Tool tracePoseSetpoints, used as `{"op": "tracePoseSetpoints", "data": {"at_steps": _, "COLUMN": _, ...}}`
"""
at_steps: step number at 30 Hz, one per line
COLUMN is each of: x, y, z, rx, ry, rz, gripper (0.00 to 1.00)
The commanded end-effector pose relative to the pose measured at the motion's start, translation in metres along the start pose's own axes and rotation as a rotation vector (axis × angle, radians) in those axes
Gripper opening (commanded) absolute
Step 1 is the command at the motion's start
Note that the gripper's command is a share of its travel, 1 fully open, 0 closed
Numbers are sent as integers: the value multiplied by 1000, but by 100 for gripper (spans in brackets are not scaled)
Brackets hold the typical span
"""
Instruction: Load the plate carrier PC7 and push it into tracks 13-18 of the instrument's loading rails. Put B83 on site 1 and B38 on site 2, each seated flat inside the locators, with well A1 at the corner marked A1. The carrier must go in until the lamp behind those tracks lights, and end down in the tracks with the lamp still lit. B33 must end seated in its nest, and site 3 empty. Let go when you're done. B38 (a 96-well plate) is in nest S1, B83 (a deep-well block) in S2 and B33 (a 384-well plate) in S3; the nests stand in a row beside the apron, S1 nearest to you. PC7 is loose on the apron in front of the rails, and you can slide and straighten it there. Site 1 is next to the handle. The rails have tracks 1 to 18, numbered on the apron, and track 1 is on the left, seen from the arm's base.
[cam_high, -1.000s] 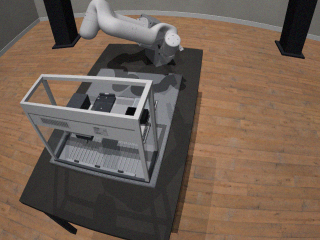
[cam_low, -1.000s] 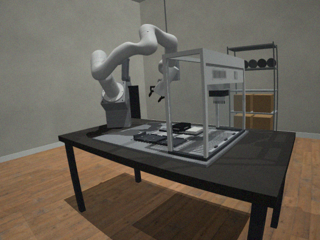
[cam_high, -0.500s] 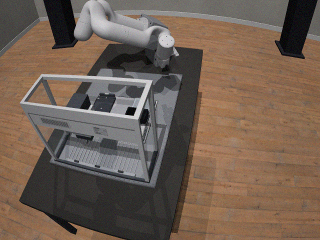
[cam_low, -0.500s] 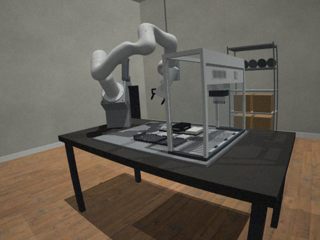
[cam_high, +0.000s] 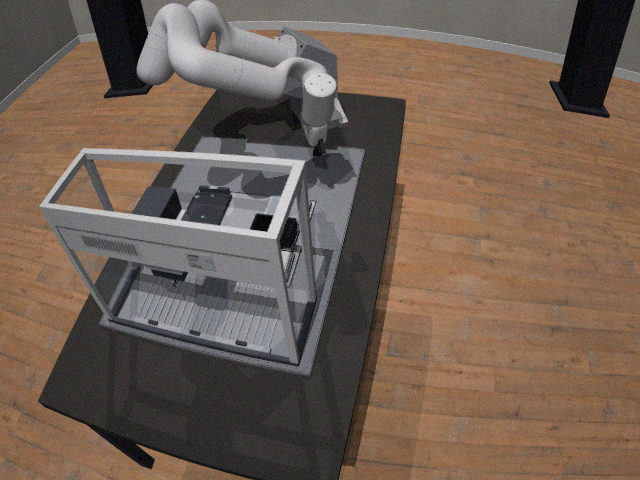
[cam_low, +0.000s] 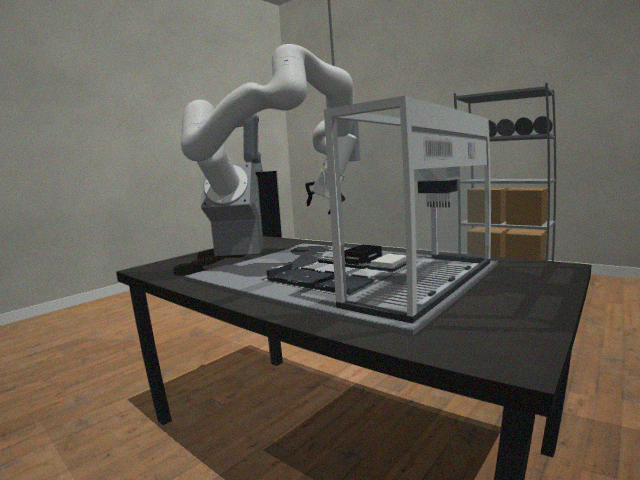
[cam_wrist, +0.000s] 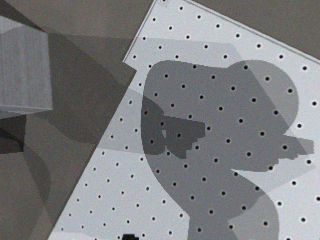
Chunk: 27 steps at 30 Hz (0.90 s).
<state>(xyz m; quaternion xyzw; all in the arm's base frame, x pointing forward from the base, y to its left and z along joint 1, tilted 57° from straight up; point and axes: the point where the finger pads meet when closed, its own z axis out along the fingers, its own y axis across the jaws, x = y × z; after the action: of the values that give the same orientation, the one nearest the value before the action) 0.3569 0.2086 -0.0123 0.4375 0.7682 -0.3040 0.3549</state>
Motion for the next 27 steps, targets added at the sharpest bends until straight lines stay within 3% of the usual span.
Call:
{"op": "tracePoseSetpoints", "data": {"at_steps": 1, "x": -16, "y": 13, "z": 1, "rx": -58, "ry": -6, "rz": 73, "gripper": 100}}
{"op": "tracePoseSetpoints", "data": {"at_steps": 4, "x": -22, "y": 18, "z": 2, "rx": -63, "ry": -6, "rz": 81, "gripper": 100}}
{"op": "tracePoseSetpoints", "data": {"at_steps": 6, "x": -30, "y": 24, "z": 3, "rx": -104, "ry": -6, "rz": 134, "gripper": 100}}
{"op": "tracePoseSetpoints", "data": {"at_steps": 9, "x": -37, "y": 29, "z": 3, "rx": -109, "ry": -6, "rz": 141, "gripper": 100}}
{"op": "tracePoseSetpoints", "data": {"at_steps": 11, "x": -45, "y": 35, "z": 4, "rx": -150, "ry": -3, "rz": 194, "gripper": 100}}
{"op": "tracePoseSetpoints", "data": {"at_steps": 14, "x": -49, "y": 38, "z": 4, "rx": -155, "ry": -3, "rz": 202, "gripper": 100}}
{"op": "tracePoseSetpoints", "data": {"at_steps": 16, "x": -57, "y": 44, "z": 4, "rx": -196, "ry": 3, "rz": 255, "gripper": 100}}
{"op": "tracePoseSetpoints", "data": {"at_steps": 19, "x": -65, "y": 50, "z": 4, "rx": -202, "ry": 4, "rz": 262, "gripper": 100}}
{"op": "tracePoseSetpoints", "data": {"at_steps": 21, "x": -73, "y": 56, "z": 4, "rx": -242, "ry": 13, "rz": 315, "gripper": 100}}
{"op": "tracePoseSetpoints", "data": {"at_steps": 24, "x": -78, "y": 60, "z": 4, "rx": -248, "ry": 14, "rz": 323, "gripper": 100}}
{"op": "tracePoseSetpoints", "data": {"at_steps": 27, "x": -90, "y": 69, "z": 4, "rx": -293, "ry": 28, "rz": 383, "gripper": 100}}
